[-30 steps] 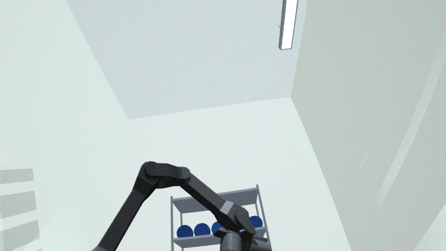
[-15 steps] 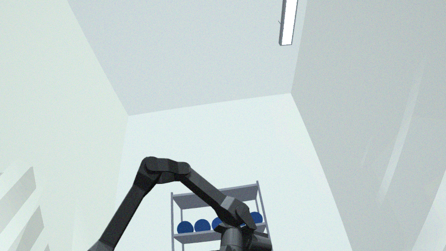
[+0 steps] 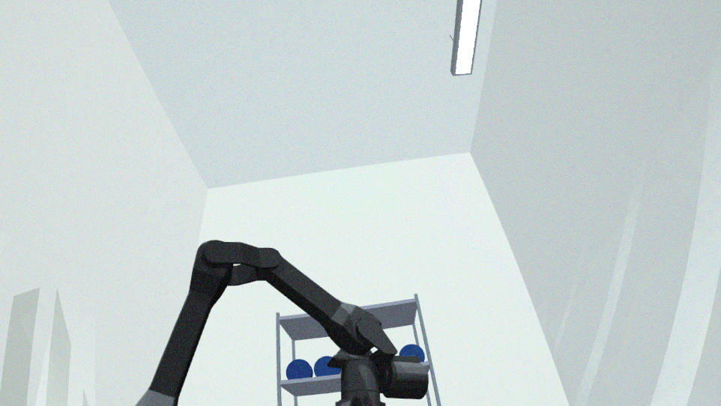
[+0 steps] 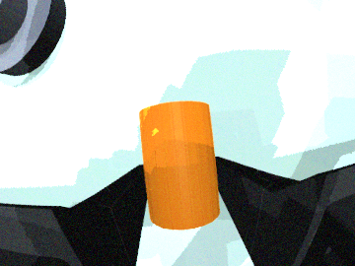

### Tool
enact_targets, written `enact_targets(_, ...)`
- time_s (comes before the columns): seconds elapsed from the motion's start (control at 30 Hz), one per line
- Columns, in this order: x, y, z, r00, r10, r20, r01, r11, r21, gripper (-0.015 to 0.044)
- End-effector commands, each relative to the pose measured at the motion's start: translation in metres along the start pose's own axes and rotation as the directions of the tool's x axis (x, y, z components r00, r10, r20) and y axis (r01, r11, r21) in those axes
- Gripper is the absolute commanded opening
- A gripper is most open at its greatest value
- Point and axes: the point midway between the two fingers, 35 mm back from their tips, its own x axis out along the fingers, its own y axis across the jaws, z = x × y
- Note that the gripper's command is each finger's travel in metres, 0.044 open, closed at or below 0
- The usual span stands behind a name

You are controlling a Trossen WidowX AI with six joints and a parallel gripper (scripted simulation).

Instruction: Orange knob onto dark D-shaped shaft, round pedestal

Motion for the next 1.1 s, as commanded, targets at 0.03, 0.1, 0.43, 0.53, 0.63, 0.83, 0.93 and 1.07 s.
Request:
enact_targets(0.03, -0.002, -0.001, 0.006, 0.997, -0.003, -0.083, 0.002, 1.0, -0.007, 0.0179)
enact_targets(0.1, -0.002, -0.001, 0.008, 0.993, -0.003, -0.117, 0.002, 1.0, -0.007, 0.0179)
enact_targets(0.43, -0.005, -0.001, 0.019, 0.959, -0.003, -0.285, 0.001, 1.0, -0.007, 0.0179)
enact_targets(0.53, -0.005, -0.001, 0.023, 0.943, -0.003, -0.334, 0.001, 1.0, -0.008, 0.0179)
enact_targets(0.63, -0.005, -0.001, 0.026, 0.924, -0.004, -0.382, 0.001, 1.0, -0.008, 0.0179)
enact_targets(0.83, -0.005, 0.0, 0.033, 0.88, -0.004, -0.474, 0.0, 1.0, -0.008, 0.0179)
enact_targets(0.93, -0.005, 0.0, 0.036, 0.855, -0.004, -0.519, 0.0, 1.0, -0.008, 0.0179)
enact_targets(1.07, -0.004, 0.0, 0.041, 0.818, -0.004, -0.576, 0.0, 1.0, -0.008, 0.0179)
